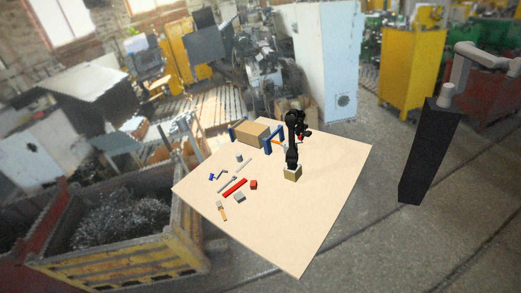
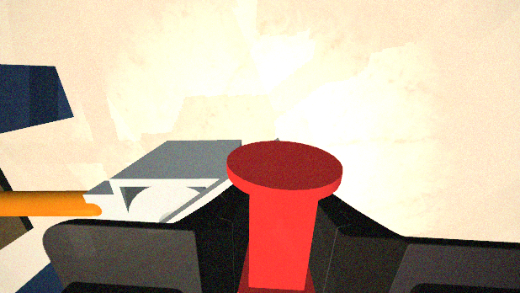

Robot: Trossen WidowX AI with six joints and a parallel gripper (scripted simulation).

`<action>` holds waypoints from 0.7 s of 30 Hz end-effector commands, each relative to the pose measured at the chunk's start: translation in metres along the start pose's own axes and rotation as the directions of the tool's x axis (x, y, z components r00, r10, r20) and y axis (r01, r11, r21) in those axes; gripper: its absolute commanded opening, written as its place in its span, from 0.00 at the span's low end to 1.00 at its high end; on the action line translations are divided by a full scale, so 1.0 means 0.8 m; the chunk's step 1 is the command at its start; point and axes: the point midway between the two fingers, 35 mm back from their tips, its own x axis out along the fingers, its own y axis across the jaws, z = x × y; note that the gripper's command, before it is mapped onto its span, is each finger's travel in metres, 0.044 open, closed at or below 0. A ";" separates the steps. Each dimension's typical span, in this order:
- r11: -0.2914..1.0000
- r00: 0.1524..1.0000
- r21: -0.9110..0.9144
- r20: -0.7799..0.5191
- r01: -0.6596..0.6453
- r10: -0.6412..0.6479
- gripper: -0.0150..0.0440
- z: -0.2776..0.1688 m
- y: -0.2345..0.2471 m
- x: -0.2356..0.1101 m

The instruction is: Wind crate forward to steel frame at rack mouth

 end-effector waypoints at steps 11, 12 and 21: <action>1.000 1.000 0.003 0.001 -0.009 0.009 0.25 0.015 0.018 0.003; 1.000 1.000 0.003 0.001 -0.009 0.009 0.25 0.016 0.019 0.002; 1.000 1.000 0.003 0.001 -0.009 0.009 0.25 0.024 0.030 0.002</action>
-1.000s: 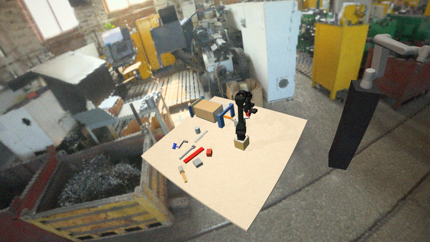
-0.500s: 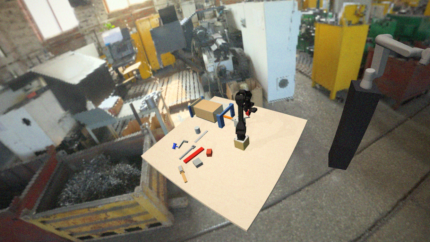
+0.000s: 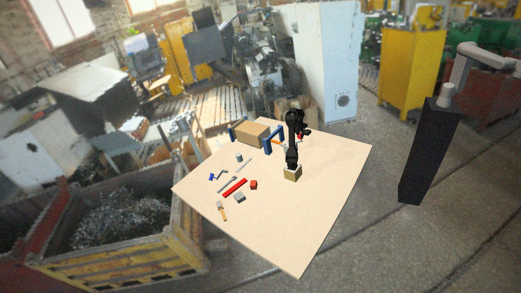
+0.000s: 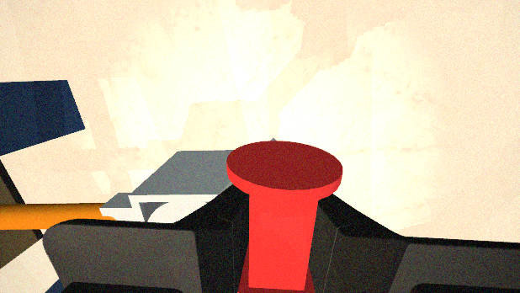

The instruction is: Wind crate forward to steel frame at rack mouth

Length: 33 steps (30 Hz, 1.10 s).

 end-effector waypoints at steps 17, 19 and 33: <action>1.000 1.000 -0.004 0.008 -0.020 0.020 0.25 0.017 0.034 0.002; 1.000 1.000 -0.004 0.008 -0.020 0.020 0.25 0.018 0.037 0.002; 1.000 1.000 -0.004 0.009 -0.022 0.022 0.25 0.023 0.056 0.001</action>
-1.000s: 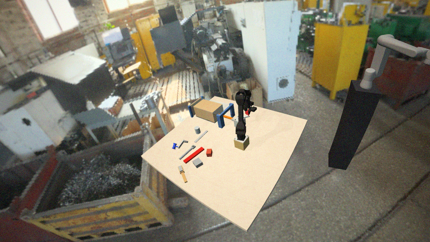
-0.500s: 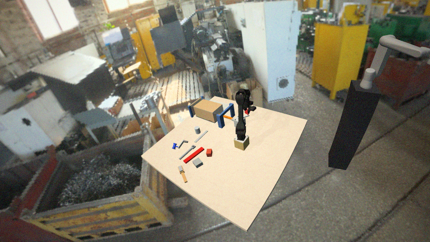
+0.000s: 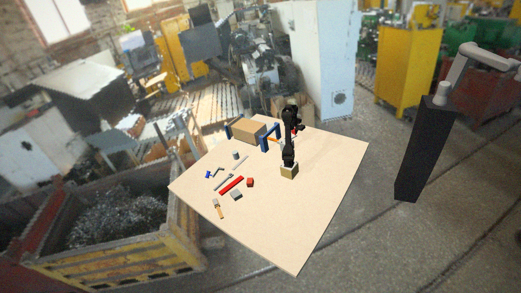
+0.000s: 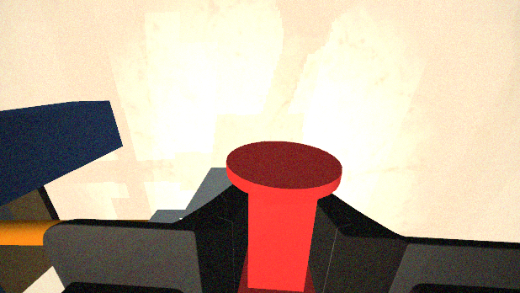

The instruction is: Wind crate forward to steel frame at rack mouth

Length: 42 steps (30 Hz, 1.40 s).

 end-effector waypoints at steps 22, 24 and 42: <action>1.000 1.000 0.000 -0.007 -0.010 0.010 0.25 0.002 0.040 0.002; 1.000 1.000 0.000 -0.007 -0.010 0.010 0.25 0.001 0.043 0.002; 1.000 1.000 0.000 -0.007 -0.012 0.012 0.25 -0.003 0.068 0.002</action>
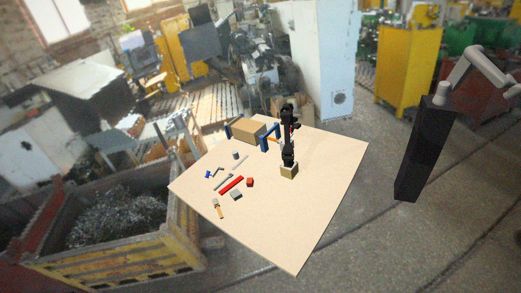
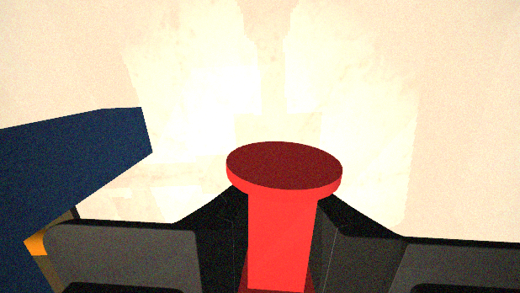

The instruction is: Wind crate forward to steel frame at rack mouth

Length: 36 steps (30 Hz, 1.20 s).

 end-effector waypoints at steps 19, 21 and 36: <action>1.000 1.000 -0.014 -0.014 -0.024 0.024 0.25 -0.018 0.043 0.001; 1.000 1.000 -0.014 -0.014 -0.025 0.024 0.25 -0.019 0.046 0.001; 1.000 1.000 -0.014 -0.015 -0.026 0.026 0.25 -0.031 0.063 0.000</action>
